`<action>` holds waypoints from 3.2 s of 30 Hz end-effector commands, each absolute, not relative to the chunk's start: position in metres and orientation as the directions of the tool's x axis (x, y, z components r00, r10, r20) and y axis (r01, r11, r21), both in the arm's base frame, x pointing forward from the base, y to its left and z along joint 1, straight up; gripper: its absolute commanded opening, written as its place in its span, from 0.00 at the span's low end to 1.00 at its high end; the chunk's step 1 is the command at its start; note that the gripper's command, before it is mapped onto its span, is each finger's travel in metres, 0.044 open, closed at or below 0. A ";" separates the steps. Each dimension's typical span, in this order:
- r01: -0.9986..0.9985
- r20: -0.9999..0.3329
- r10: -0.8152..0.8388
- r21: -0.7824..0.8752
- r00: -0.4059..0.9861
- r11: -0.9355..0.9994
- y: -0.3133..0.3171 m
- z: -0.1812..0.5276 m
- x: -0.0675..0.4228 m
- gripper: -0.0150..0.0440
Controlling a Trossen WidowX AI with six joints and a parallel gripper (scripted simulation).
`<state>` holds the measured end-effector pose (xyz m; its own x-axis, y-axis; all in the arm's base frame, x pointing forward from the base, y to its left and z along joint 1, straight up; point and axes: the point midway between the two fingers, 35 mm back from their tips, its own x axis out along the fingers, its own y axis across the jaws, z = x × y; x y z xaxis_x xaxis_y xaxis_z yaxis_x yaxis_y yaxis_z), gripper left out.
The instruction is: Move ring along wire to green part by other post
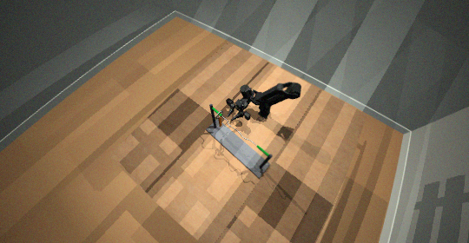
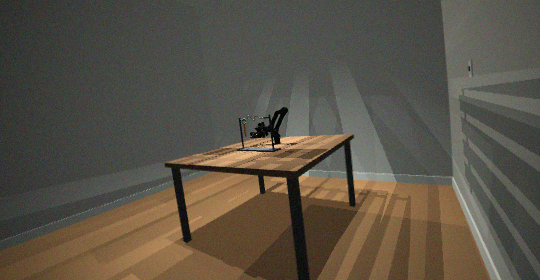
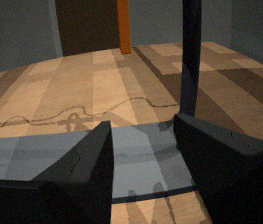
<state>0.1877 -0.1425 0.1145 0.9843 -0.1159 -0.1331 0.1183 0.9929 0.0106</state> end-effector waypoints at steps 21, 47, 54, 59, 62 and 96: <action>0.124 -0.076 -0.125 -0.013 0.989 0.992 -0.147 0.156 0.239 0.53; 0.124 -0.073 -0.125 -0.013 0.989 0.992 -0.154 0.155 0.277 0.53; 0.124 -0.072 -0.125 -0.013 0.990 0.992 -0.154 0.153 0.288 0.53; 0.124 -0.070 -0.125 -0.013 0.990 0.992 -0.154 0.152 0.295 0.53; 0.124 -0.070 -0.125 -0.013 0.990 0.992 -0.154 0.151 0.299 0.53; 0.122 -0.069 -0.123 -0.015 0.990 0.992 -0.154 0.150 0.303 0.21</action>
